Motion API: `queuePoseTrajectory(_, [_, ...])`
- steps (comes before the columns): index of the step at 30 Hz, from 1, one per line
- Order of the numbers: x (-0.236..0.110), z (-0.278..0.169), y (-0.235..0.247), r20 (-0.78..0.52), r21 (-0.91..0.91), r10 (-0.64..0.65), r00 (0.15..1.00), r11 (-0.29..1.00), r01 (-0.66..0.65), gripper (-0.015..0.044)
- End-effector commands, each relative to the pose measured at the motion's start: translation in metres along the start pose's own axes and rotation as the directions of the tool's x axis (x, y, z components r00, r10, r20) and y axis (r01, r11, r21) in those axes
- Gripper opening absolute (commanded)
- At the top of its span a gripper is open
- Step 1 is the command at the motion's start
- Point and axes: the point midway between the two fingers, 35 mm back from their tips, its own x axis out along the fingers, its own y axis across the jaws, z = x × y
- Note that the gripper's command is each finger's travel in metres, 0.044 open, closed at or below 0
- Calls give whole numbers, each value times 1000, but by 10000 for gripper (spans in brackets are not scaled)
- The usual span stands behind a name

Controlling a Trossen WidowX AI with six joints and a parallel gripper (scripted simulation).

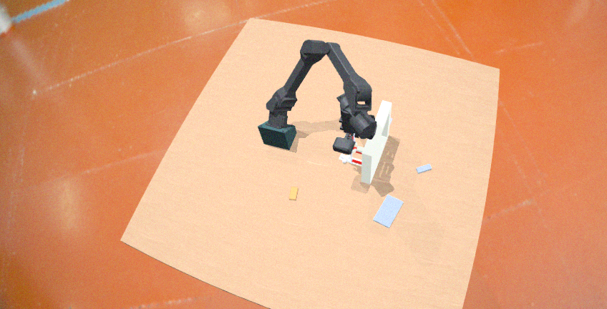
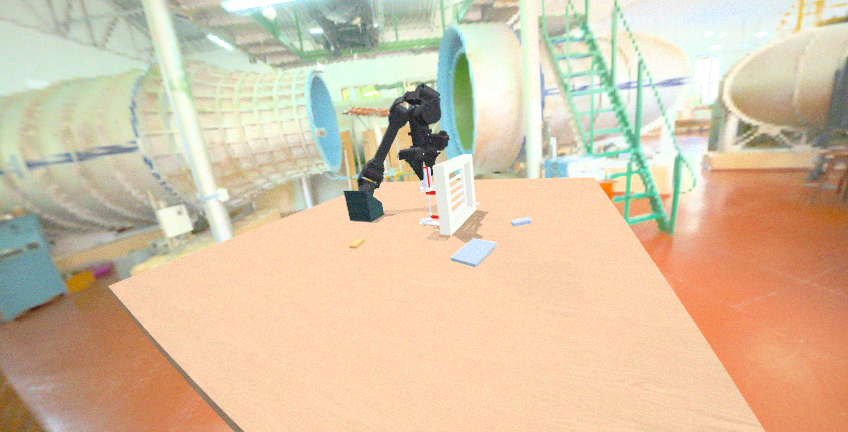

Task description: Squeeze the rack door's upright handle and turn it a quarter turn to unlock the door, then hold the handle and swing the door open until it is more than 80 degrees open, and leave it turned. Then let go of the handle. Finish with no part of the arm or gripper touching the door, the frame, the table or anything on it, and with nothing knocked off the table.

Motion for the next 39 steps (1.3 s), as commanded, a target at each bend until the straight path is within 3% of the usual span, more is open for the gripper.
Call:
queuePoseTrajectory(1, [8,-2,0,-14,9,-4,1000,1000,4,296])
queuePoseTrajectory(7, [15,-3,0,-22,11,-8,1000,1000,8,296])
queuePoseTrajectory(14, [15,-3,0,-22,11,-8,1000,1000,8,112])
queuePoseTrajectory(27, [15,-3,0,-22,11,-8,1000,1000,8,25])
queuePoseTrajectory(31, [15,-3,0,-22,19,-8,1000,1000,8,24])
queuePoseTrajectory(39, [15,-3,0,-22,370,-8,1000,929,16,24])
